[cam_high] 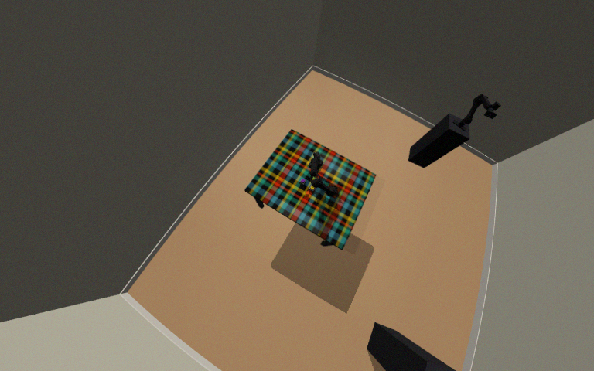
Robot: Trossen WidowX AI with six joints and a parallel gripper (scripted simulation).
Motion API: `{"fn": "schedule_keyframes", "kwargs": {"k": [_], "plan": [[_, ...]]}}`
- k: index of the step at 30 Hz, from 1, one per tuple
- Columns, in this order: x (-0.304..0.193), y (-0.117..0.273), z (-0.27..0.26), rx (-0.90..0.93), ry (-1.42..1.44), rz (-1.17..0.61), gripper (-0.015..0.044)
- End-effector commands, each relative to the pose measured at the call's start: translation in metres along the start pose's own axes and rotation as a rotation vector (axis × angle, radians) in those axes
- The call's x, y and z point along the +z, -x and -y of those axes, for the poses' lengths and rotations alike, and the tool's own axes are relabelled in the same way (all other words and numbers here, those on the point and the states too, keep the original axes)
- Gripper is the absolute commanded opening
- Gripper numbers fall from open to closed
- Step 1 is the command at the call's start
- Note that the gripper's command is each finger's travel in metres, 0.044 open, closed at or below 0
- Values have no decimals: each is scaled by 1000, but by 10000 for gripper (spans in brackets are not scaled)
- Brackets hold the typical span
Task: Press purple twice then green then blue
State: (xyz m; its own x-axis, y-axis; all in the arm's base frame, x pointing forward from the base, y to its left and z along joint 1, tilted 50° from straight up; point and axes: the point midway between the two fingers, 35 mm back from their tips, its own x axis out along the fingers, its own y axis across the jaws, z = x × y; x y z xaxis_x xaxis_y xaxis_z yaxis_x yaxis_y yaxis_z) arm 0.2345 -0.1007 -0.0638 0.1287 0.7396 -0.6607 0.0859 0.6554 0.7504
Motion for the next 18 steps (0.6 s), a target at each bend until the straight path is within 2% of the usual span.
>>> {"fn": "schedule_keyframes", "kwargs": {"k": [1, 18], "plan": [[-2, -8, -1, 7, -7, 0, 20], [-2, -15, -2, 8, -7, 0, 20]]}}
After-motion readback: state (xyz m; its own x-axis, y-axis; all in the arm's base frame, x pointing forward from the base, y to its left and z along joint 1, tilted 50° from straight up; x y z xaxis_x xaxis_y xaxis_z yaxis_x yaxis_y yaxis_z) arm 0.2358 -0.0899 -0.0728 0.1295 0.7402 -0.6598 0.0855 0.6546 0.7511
